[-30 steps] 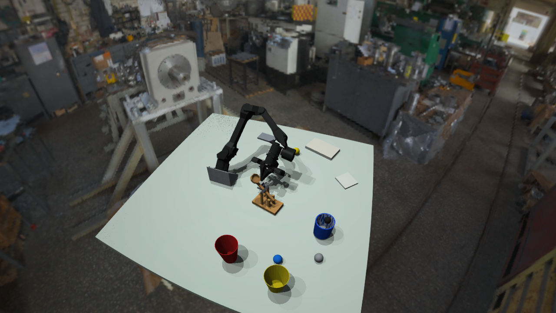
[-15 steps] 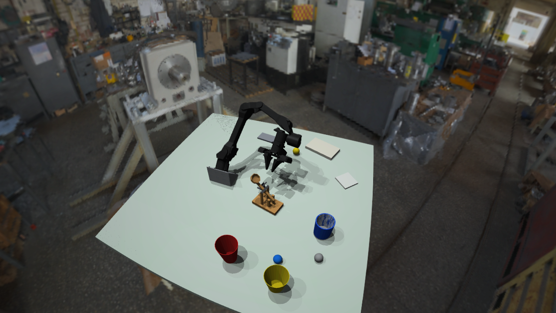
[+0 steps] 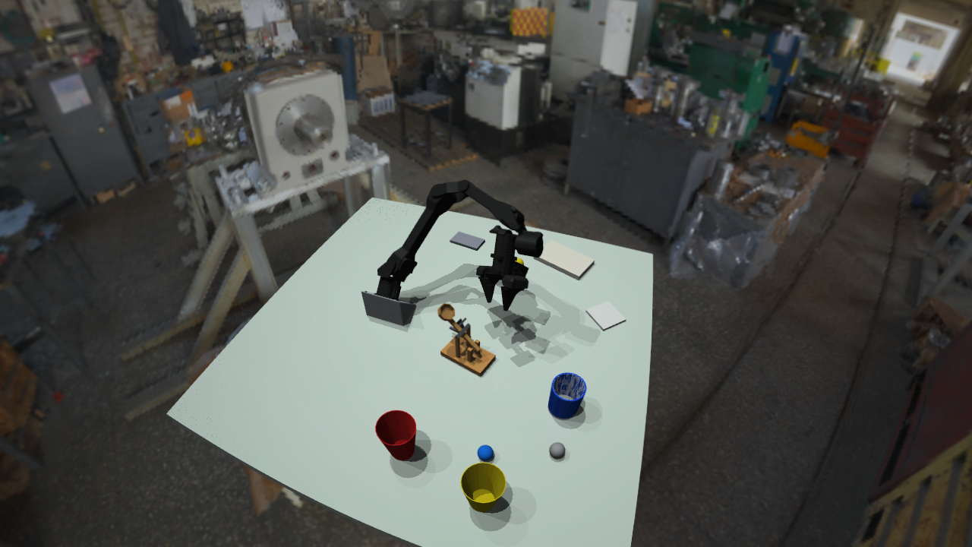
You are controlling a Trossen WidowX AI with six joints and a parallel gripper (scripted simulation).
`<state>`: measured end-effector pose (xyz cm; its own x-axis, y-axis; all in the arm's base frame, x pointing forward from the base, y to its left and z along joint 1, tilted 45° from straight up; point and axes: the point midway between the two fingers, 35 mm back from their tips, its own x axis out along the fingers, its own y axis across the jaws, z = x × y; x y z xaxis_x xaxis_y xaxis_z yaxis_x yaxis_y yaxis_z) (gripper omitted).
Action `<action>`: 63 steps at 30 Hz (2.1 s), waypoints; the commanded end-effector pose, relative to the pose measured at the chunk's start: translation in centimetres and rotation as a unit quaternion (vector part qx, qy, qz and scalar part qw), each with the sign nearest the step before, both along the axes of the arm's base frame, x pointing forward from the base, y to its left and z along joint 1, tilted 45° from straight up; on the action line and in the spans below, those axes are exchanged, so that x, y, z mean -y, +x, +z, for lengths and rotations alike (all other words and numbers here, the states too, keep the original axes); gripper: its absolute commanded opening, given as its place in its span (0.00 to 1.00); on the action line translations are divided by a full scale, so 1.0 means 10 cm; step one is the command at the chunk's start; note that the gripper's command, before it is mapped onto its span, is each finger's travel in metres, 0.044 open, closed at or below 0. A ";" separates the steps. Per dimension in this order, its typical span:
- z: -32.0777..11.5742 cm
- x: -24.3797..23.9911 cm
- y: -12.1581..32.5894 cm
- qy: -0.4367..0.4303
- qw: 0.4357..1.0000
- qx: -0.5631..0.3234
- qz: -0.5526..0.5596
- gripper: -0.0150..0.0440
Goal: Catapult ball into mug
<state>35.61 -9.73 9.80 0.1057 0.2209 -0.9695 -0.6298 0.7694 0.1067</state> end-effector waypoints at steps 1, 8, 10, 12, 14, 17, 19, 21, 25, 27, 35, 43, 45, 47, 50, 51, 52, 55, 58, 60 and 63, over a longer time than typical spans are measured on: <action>-0.03 0.14 0.21 0.027 0.998 0.015 -0.062 1.00; -0.05 0.45 0.53 0.076 0.983 0.043 -0.164 1.00; -0.06 0.54 0.62 0.091 0.976 0.050 -0.193 1.00; -0.07 0.64 0.70 0.106 0.968 0.058 -0.220 1.00; -0.07 0.74 0.78 0.122 0.959 0.065 -0.247 1.00; -0.09 0.90 0.89 0.146 0.944 0.075 -0.286 1.00; -0.10 1.02 0.95 0.162 0.933 0.081 -0.311 1.00; -0.11 1.13 1.01 0.180 0.921 0.087 -0.336 1.00; -0.13 1.37 1.12 0.214 0.894 0.098 -0.382 1.00; -0.15 1.49 1.16 0.232 0.879 0.103 -0.403 1.00; -0.21 2.02 1.26 0.309 0.811 0.120 -0.482 1.00; -0.25 2.31 1.26 0.352 0.770 0.126 -0.517 1.00; -0.25 2.31 1.26 0.352 0.770 0.126 -0.517 1.00; -0.25 2.30 1.28 0.352 0.770 0.127 -0.517 1.00; -0.26 2.30 1.34 0.352 0.768 0.132 -0.519 1.00; -0.26 2.30 1.34 0.352 0.768 0.132 -0.519 1.00; -0.26 2.30 1.34 0.352 0.768 0.132 -0.519 1.00; -0.26 2.30 1.34 0.352 0.768 0.132 -0.519 1.00; -0.23 2.32 1.27 0.352 0.769 0.130 -0.518 1.00; -0.22 2.32 1.26 0.352 0.769 0.129 -0.518 1.00; -0.22 2.32 1.26 0.352 0.769 0.129 -0.518 1.00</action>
<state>48.24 -33.09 7.43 0.7470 0.3422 -0.5700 0.2215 0.6803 0.6987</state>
